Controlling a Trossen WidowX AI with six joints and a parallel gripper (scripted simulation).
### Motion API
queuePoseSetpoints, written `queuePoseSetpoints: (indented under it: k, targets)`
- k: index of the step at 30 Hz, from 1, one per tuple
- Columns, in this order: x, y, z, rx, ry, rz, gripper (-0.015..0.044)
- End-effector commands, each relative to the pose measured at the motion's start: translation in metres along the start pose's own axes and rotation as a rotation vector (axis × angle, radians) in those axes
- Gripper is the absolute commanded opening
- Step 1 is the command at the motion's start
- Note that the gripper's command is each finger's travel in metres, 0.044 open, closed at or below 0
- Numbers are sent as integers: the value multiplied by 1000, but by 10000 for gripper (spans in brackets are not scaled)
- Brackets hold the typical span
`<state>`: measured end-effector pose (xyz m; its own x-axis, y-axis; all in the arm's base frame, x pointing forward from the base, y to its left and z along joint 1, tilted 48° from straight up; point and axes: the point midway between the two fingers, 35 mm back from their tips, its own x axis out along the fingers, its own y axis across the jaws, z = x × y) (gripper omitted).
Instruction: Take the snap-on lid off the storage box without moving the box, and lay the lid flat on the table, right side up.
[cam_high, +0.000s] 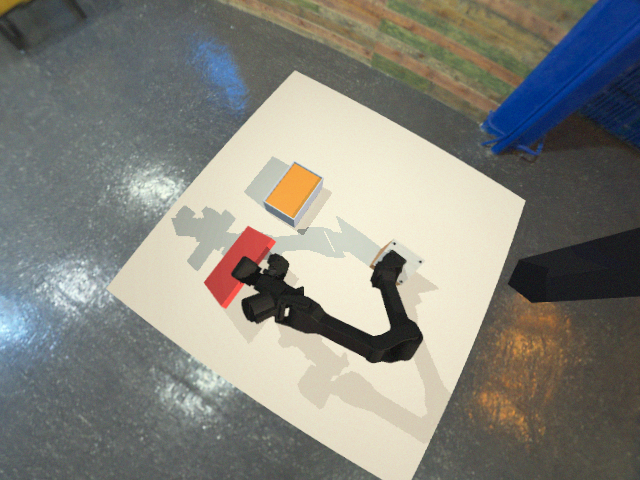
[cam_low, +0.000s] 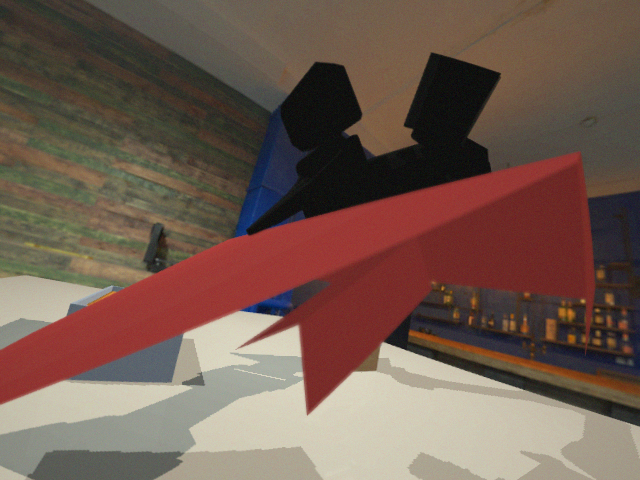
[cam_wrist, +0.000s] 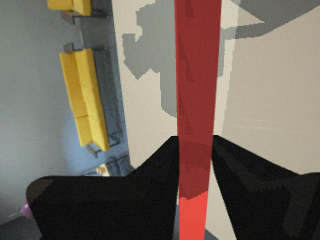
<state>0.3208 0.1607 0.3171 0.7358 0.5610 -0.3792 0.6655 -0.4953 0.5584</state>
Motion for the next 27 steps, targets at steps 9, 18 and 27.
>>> queuePoseSetpoints:
  k: [9, 18, 27]
  targets:
    - [5, -4, 0, 6, -2, 15, 0]
    - [10, -9, 0, 6, -1, 16, 0]
    - [14, -14, 0, 6, -1, 16, 0]
